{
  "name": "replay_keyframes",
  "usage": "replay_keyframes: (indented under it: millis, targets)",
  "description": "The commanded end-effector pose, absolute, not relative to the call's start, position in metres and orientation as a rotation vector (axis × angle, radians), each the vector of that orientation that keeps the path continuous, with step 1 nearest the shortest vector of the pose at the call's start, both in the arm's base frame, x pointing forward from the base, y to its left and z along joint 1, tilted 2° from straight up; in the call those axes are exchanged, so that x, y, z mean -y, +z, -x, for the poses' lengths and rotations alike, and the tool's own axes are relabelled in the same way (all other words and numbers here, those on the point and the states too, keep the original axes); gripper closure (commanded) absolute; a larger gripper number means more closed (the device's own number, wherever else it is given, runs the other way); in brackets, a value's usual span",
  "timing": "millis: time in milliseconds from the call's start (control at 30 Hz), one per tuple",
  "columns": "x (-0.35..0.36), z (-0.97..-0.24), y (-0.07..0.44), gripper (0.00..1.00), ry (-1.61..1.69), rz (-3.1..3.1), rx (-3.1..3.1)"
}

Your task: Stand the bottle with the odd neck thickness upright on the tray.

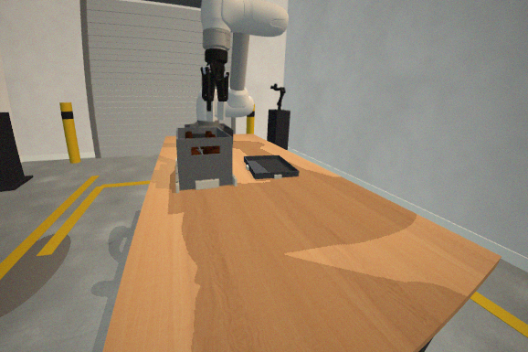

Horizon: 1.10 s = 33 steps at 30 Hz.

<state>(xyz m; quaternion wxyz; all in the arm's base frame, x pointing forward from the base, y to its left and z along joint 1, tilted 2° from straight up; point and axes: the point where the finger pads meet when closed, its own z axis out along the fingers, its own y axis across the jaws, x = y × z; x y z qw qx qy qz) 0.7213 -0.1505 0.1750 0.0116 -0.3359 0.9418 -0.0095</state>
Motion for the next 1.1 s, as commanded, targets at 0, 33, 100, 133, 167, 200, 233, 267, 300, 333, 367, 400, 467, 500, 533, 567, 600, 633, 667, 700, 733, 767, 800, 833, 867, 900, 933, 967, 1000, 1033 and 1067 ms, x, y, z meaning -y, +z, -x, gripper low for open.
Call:
replay_keyframes:
  millis: [0,33,100,133,167,200,233,267,300,333,367,400,467,500,533,567,600,633,667,700,733,767,800,833,867,900,933,967,1000,1033,1067]
  targets:
    - [0.148,-0.720,0.173,0.62,-0.034,1.043,-2.939]
    - [0.148,-0.720,0.173,0.62,-0.034,1.043,-2.939]
    - [0.148,-0.720,0.173,0.62,-0.034,1.043,-2.939]
    - [0.148,-0.720,0.172,0.62,-0.034,1.043,-2.939]
    - [0.148,-0.720,0.172,0.62,-0.034,1.043,-2.939]
    - [0.148,-0.720,0.171,0.62,-0.034,1.043,-2.939]
    - [0.148,-0.721,0.171,0.62,-0.034,1.043,-2.939]
    - [0.148,-0.721,0.170,0.62,-0.034,1.043,-2.939]
    - [0.148,-0.721,0.169,0.62,-0.034,1.043,-2.939]
    - [0.148,-0.721,0.168,0.62,-0.034,1.043,-2.939]
    - [0.148,-0.721,0.167,0.62,-0.034,1.043,-2.939]
    - [0.149,-0.721,0.166,0.62,-0.034,1.043,-2.939]
    - [0.149,-0.721,0.164,0.62,-0.034,1.043,-2.939]
    - [0.149,-0.721,0.162,0.62,-0.034,1.043,-2.939]
    - [0.149,-0.721,0.161,0.62,-0.034,1.043,-2.939]
    - [0.149,-0.721,0.160,0.62,-0.034,1.043,-2.939]
    - [0.149,-0.721,0.160,0.62,-0.034,1.043,-2.939]
    - [0.149,-0.721,0.160,0.62,-0.034,1.043,-2.939]
    - [0.149,-0.721,0.159,0.62,-0.034,1.043,-2.939]
    - [0.149,-0.721,0.157,0.62,-0.034,1.043,-2.939]
    - [0.149,-0.721,0.156,0.62,-0.034,1.043,-2.939]
    - [0.149,-0.721,0.154,0.62,-0.034,1.043,-2.939]
    - [0.149,-0.721,0.153,0.62,-0.034,1.043,-2.939]
    - [0.149,-0.721,0.152,0.62,-0.034,1.043,-2.939]
    - [0.149,-0.721,0.150,0.62,-0.034,1.043,-2.939]
    - [0.149,-0.721,0.149,0.62,-0.034,1.043,-2.939]
    - [0.149,-0.721,0.148,0.62,-0.034,1.043,-2.939]
    - [0.149,-0.721,0.146,0.62,-0.034,1.043,-2.939]
    - [0.149,-0.721,0.145,0.62,-0.034,1.043,-2.939]
    - [0.149,-0.721,0.144,0.62,-0.034,1.043,-2.939]
    - [0.149,-0.721,0.143,0.62,-0.034,1.043,-2.939]
